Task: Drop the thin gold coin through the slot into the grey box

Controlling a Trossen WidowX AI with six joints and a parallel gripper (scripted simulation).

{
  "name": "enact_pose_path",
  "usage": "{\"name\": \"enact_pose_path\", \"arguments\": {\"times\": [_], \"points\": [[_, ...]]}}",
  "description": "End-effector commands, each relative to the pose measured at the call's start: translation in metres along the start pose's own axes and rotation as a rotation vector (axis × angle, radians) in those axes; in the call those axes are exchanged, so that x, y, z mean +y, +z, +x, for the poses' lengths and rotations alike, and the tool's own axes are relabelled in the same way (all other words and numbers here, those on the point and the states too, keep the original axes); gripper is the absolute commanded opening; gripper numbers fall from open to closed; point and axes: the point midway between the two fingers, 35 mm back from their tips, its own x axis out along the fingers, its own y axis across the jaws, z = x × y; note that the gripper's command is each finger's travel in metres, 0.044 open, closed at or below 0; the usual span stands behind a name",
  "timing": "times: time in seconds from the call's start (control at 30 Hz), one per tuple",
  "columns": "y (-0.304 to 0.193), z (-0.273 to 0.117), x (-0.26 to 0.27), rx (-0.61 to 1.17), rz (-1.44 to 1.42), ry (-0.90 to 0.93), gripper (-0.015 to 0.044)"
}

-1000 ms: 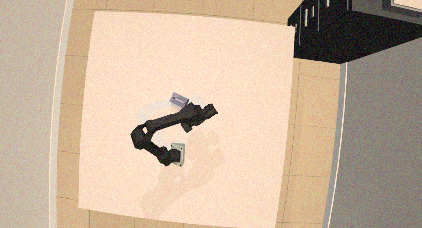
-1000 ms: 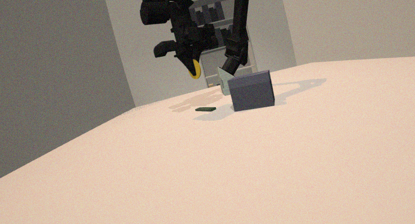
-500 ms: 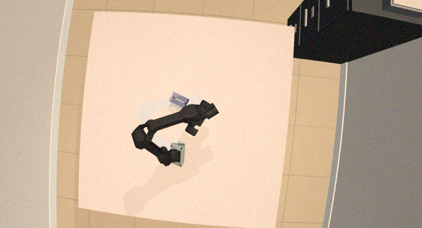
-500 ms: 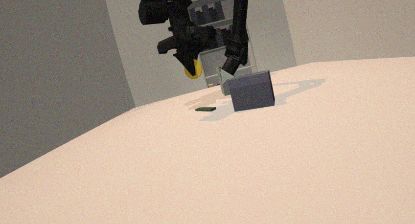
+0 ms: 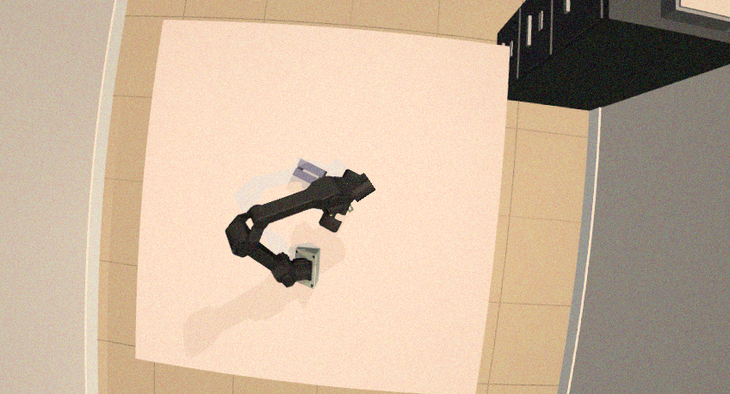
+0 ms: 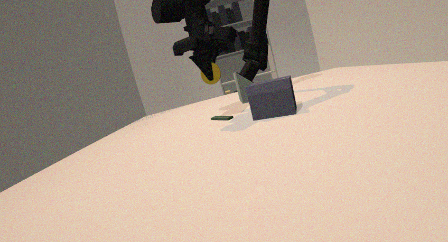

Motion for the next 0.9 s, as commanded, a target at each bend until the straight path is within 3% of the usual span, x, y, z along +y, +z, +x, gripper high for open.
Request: {"name": "enact_pose_path", "arguments": {"times": [0.0,0.87], "points": [[0.007,0.000,-0.003,0.001,0.004,0.000,0.0000],[0.064,-0.003,-0.019,0.006,0.007,-0.005,0.0000]]}}
